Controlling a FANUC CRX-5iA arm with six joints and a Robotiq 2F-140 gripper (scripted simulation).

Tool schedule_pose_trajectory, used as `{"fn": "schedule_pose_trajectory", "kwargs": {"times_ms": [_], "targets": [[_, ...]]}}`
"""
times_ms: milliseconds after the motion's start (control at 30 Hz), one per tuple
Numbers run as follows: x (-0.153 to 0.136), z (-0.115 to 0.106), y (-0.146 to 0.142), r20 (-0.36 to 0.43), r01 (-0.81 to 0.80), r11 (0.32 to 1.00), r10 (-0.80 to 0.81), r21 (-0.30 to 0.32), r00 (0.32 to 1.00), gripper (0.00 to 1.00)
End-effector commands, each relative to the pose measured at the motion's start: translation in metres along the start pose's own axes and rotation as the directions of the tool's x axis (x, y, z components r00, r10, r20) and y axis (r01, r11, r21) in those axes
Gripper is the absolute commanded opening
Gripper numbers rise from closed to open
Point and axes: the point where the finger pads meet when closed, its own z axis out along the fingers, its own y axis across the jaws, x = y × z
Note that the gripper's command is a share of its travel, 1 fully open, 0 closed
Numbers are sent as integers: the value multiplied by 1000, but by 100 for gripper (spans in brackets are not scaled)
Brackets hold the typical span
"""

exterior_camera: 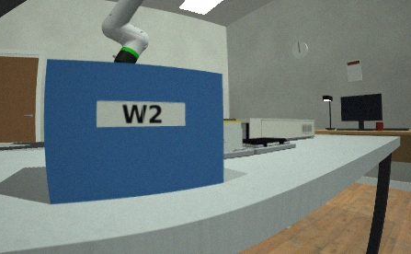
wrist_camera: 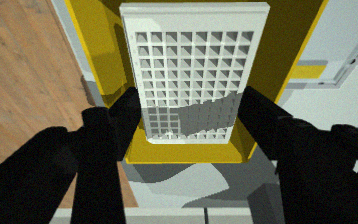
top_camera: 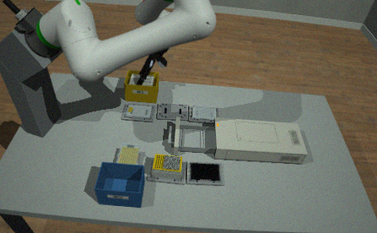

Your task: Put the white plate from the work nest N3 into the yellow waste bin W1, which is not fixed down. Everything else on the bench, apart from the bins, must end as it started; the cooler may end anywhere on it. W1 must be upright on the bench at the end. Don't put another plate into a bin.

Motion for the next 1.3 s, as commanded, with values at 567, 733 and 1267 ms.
{"fn": "schedule_pose_trajectory", "kwargs": {"times_ms": [567, 733, 1267], "targets": [[0, -1, -1, -1, 0, 1000, 0, 1, 1000, 70], [0, -1, -1, -1, 0, 1000, 0, 1, 1000, 70], [0, -1, -1, -1, 0, 1000, 0, 1, 1000, 70]]}}
